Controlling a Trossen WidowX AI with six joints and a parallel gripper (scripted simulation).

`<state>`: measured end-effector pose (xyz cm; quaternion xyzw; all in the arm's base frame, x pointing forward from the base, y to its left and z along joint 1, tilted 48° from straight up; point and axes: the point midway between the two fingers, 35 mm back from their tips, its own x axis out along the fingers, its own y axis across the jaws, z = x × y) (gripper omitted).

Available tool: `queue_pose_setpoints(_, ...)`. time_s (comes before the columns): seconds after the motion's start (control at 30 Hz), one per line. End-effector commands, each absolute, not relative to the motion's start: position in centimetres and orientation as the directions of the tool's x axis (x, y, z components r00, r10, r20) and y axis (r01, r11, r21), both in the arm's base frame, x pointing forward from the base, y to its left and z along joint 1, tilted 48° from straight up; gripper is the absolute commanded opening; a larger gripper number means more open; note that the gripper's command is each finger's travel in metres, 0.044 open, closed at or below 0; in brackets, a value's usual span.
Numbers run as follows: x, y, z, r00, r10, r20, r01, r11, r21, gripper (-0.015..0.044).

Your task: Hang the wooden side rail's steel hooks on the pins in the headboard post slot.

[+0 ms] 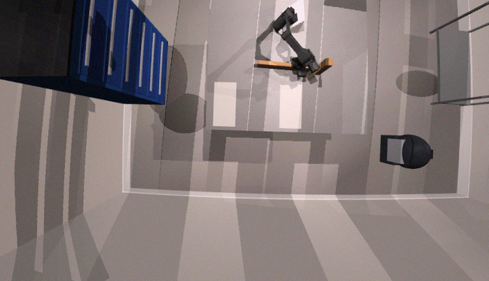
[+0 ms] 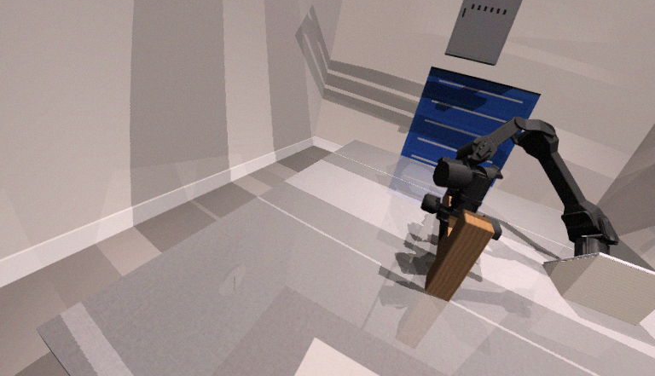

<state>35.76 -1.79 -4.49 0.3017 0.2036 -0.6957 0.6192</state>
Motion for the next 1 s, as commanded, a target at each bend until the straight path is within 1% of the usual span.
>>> queue_pose_setpoints(0.0, 36.24, -1.90, -4.39, -0.044, -0.741, -0.670, 0.985, -0.145, 0.096, 0.0000)
queue_pose_setpoints(0.97, 36.27, -1.73, -4.39, -0.044, -0.741, -0.670, 0.985, -0.145, 0.096, 0.0000)
